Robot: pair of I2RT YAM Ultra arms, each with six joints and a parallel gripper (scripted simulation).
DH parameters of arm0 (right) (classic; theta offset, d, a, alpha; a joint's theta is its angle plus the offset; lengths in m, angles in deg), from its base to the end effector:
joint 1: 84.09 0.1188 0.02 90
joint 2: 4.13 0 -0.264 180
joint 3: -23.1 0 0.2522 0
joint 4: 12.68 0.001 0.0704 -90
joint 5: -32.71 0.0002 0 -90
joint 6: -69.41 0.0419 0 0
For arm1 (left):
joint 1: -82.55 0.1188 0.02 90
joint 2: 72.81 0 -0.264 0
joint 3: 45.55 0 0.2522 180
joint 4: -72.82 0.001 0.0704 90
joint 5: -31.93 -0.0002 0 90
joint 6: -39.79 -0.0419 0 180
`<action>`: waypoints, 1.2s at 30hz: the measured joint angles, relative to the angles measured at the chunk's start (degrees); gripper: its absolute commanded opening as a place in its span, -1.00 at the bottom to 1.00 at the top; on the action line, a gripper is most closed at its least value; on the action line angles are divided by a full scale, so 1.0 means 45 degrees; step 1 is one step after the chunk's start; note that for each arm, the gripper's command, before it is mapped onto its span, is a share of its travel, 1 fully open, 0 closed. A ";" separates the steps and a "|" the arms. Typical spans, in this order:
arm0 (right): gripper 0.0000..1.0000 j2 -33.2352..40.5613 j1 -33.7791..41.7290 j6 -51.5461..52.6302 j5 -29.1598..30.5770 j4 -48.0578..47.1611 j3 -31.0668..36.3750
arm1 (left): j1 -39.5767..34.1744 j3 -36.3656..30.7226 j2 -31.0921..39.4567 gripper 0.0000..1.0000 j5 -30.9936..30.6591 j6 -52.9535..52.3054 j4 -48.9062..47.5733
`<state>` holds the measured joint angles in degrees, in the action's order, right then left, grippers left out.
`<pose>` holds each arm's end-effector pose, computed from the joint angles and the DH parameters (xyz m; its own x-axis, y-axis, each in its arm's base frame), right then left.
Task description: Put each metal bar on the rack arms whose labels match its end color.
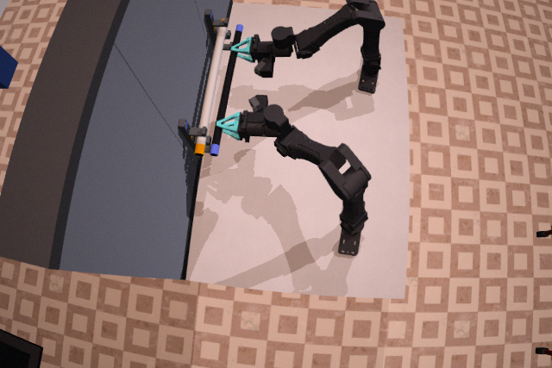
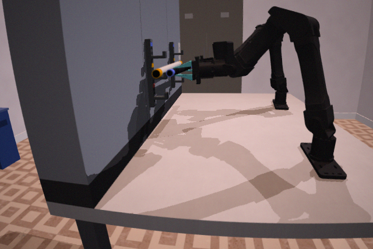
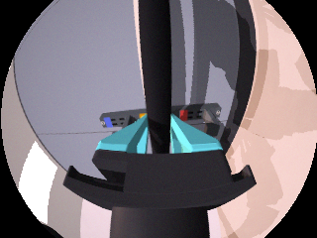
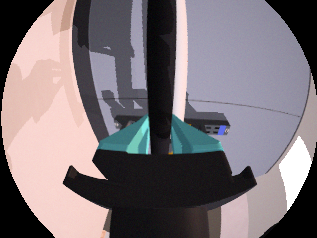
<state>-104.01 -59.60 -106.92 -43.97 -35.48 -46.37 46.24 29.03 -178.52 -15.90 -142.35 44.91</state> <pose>0.3612 0.1550 0.2363 0.1875 -0.9817 -0.0330 -0.1328 0.0080 -0.9911 0.3465 -0.2185 0.2367 -0.0995 0.9922 0.0750 0.0490 -0.0704 0.9963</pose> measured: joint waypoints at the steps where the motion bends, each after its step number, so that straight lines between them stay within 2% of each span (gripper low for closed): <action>1: -1.00 0.0058 0.0000 0.0000 0.0000 0.0107 -0.0078 | 0.0000 0.0073 0.0058 -1.00 0.0010 -0.0019 0.0097; 36: -1.00 0.1195 -0.0005 0.0160 0.0092 0.3177 -0.1953 | -0.0121 0.2074 0.1015 -1.00 0.0413 -0.0350 0.2880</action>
<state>-98.63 -59.62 -106.19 -43.55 -21.18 -55.15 45.69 38.37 -173.95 -14.04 -143.92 57.87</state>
